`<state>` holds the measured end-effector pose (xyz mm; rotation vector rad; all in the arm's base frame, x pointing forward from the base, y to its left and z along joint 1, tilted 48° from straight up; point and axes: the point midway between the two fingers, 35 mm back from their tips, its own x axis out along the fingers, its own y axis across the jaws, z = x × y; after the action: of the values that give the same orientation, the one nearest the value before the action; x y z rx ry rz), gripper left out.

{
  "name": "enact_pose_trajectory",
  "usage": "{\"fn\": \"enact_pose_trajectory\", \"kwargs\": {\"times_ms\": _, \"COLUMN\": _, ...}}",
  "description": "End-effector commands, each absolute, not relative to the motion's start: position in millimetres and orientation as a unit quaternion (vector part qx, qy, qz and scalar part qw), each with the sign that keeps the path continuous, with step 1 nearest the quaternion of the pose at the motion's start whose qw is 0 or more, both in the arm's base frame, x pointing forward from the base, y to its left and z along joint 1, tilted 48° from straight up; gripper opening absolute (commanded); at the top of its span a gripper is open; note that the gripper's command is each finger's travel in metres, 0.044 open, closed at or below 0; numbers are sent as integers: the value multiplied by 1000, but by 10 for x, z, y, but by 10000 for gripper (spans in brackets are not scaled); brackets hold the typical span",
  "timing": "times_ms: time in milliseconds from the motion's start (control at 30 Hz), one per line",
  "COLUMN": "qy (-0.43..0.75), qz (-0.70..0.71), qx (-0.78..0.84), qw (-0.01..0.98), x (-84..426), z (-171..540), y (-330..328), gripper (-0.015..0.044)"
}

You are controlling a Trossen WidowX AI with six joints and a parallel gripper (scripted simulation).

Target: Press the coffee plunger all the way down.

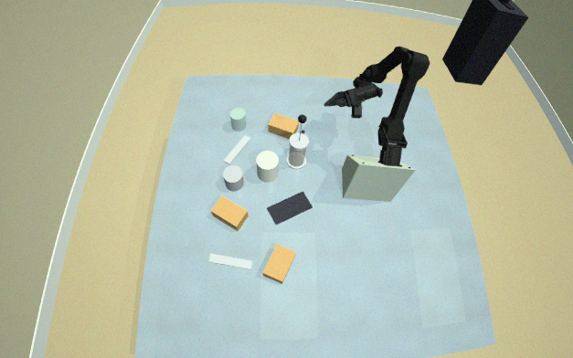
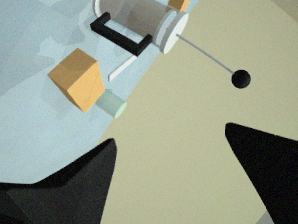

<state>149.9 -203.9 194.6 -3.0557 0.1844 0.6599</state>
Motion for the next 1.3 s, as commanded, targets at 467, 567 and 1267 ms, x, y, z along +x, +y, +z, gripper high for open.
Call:
{"fn": "enact_pose_trajectory", "kwargs": {"times_ms": 467, "qy": -103, "qz": 363, "qx": -846, "qw": -377, "x": 2049, "z": 1422, "y": -1824, "gripper": 440}}
{"fn": "enact_pose_trajectory", "kwargs": {"times_ms": 567, "qy": -141, "qz": 386, "qx": -768, "qw": -491, "x": 2204, "z": 1355, "y": -1770, "gripper": 440}}
{"fn": "enact_pose_trajectory", "kwargs": {"times_ms": 1267, "qy": -243, "qz": 354, "qx": -91, "qw": -898, "x": 2937, "z": 1446, "y": -835, "gripper": 440}}
